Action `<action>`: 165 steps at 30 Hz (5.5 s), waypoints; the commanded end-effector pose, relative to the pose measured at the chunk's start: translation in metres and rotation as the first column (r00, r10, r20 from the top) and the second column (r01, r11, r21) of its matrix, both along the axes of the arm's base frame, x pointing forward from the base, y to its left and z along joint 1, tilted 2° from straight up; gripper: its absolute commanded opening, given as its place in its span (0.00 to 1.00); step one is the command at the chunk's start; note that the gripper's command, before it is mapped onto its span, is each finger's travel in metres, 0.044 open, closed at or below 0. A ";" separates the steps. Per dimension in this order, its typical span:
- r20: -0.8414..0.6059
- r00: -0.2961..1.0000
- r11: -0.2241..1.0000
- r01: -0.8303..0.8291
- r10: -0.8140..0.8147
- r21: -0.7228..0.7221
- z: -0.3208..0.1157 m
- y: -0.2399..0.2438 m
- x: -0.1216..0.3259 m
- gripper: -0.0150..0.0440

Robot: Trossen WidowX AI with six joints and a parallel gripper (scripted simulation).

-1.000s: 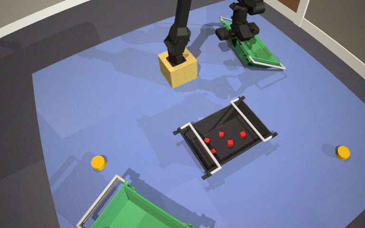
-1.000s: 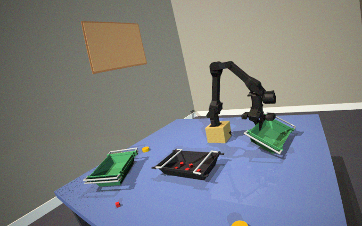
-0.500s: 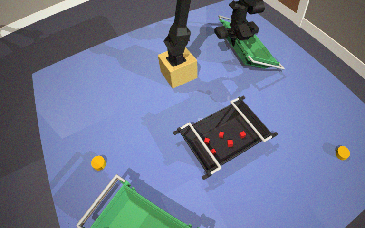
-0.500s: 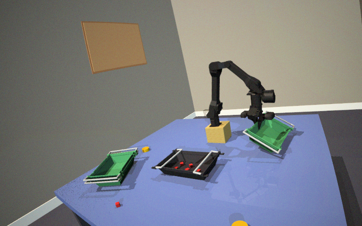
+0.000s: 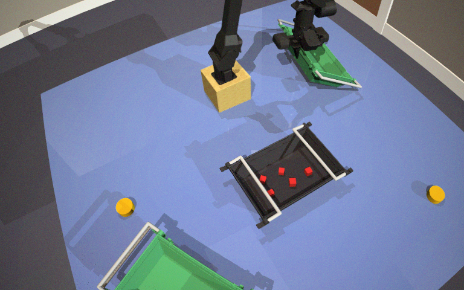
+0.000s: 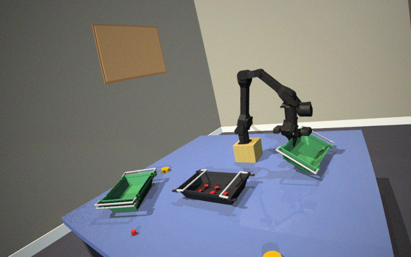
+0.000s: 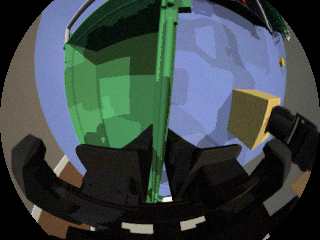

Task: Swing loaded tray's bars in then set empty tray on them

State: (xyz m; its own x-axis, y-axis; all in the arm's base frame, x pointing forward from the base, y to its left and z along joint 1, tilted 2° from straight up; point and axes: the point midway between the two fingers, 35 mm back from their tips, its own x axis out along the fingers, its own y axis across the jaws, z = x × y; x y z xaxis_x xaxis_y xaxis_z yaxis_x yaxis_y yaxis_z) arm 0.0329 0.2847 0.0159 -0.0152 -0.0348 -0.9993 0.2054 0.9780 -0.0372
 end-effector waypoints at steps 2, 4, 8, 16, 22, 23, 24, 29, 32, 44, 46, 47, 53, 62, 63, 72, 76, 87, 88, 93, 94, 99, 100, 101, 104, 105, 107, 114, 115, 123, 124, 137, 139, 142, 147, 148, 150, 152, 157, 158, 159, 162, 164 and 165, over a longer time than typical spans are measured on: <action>0.006 1.000 0.999 -0.001 0.001 0.033 0.018 0.016 0.002 0.25; 0.006 1.000 0.999 -0.001 0.001 0.033 0.026 0.021 0.003 0.25; 0.007 1.000 0.999 -0.001 0.001 0.034 0.043 0.029 0.004 0.25; 0.007 1.000 0.999 -0.001 0.001 0.035 0.078 0.043 0.006 0.25; 0.007 1.000 0.999 -0.001 0.001 0.036 0.101 0.049 0.007 0.25; 0.007 1.000 0.999 -0.001 0.001 0.036 0.102 0.049 0.007 0.25; 0.007 1.000 0.999 -0.001 0.001 0.036 0.102 0.049 0.007 0.25; 0.007 1.000 0.999 -0.001 0.001 0.036 0.102 0.049 0.007 0.25; 0.007 1.000 0.999 -0.001 0.001 0.036 0.102 0.049 0.007 0.25; 0.007 1.000 0.999 -0.001 0.001 0.036 0.102 0.049 0.007 0.25; 0.007 1.000 0.999 -0.001 0.001 0.036 0.102 0.049 0.007 0.25; 0.007 1.000 0.999 -0.001 0.001 0.036 0.102 0.049 0.007 0.25; 0.007 1.000 0.999 -0.001 0.001 0.036 0.102 0.049 0.007 0.25; 0.007 1.000 0.999 0.001 -0.001 0.036 0.102 0.049 0.008 0.25; 0.007 1.000 0.999 0.006 -0.006 0.036 0.102 0.048 0.010 0.25; 0.010 0.994 0.994 0.106 -0.106 0.037 0.102 0.041 0.045 0.25; 0.012 0.988 0.988 0.150 -0.151 0.038 0.103 0.037 0.061 0.25; 0.015 0.962 0.962 0.272 -0.272 0.039 0.103 0.021 0.102 0.25; 0.016 0.959 0.958 0.282 -0.283 0.039 0.103 0.019 0.106 0.25; 0.017 0.941 0.941 0.336 -0.337 0.039 0.104 0.010 0.124 0.25; 0.018 0.937 0.937 0.347 -0.348 0.040 0.104 0.008 0.128 0.25; 0.020 0.916 0.916 0.399 -0.400 0.040 0.104 -0.002 0.145 0.25; 0.020 0.912 0.912 0.409 -0.410 0.040 0.104 -0.005 0.148 0.25; 0.020 0.907 0.907 0.420 -0.421 0.040 0.104 -0.007 0.152 0.25; 0.021 0.892 0.892 0.450 -0.451 0.041 0.104 -0.014 0.162 0.25; 0.022 0.887 0.887 0.460 -0.461 0.041 0.104 -0.016 0.165 0.25; 0.022 0.876 0.876 0.480 -0.481 0.041 0.104 -0.021 0.171 0.25; 0.025 0.836 0.836 0.548 -0.549 0.042 0.105 -0.040 0.193 0.25; 0.025 0.829 0.829 0.557 -0.558 0.042 0.105 -0.043 0.195 0.25; 0.028 0.775 0.776 0.630 -0.631 0.042 0.105 -0.066 0.217 0.25; 0.028 0.768 0.769 0.638 -0.640 0.043 0.105 -0.070 0.220 0.25; 0.033 0.666 0.667 0.744 -0.745 0.044 0.106 -0.112 0.250 0.25; 0.034 0.649 0.650 0.759 -0.760 0.044 0.106 -0.119 0.254 0.25; 0.035 0.623 0.624 0.780 -0.781 0.044 0.106 -0.130 0.260 0.25; 0.037 0.578 0.579 0.814 -0.815 0.045 0.107 -0.148 0.268 0.25; 0.037 0.569 0.570 0.821 -0.822 0.045 0.107 -0.152 0.270 0.25; 0.038 0.550 0.551 0.833 -0.834 0.045 0.107 -0.159 0.273 0.25; 0.039 0.531 0.532 0.846 -0.847 0.045 0.107 -0.167 0.276 0.25; 0.040 0.482 0.484 0.874 -0.875 0.045 0.107 -0.186 0.282 0.25; 0.041 0.472 0.474 0.880 -0.881 0.046 0.107 -0.190 0.283 0.25; 0.041 0.462 0.464 0.885 -0.886 0.046 0.107 -0.194 0.284 0.25; 0.042 0.432 0.433 0.900 -0.901 0.046 0.107 -0.205 0.287 0.25; 0.043 0.411 0.413 0.910 -0.911 0.046 0.107 -0.213 0.289 0.25; 0.043 0.401 0.403 0.914 -0.915 0.046 0.108 -0.217 0.289 0.25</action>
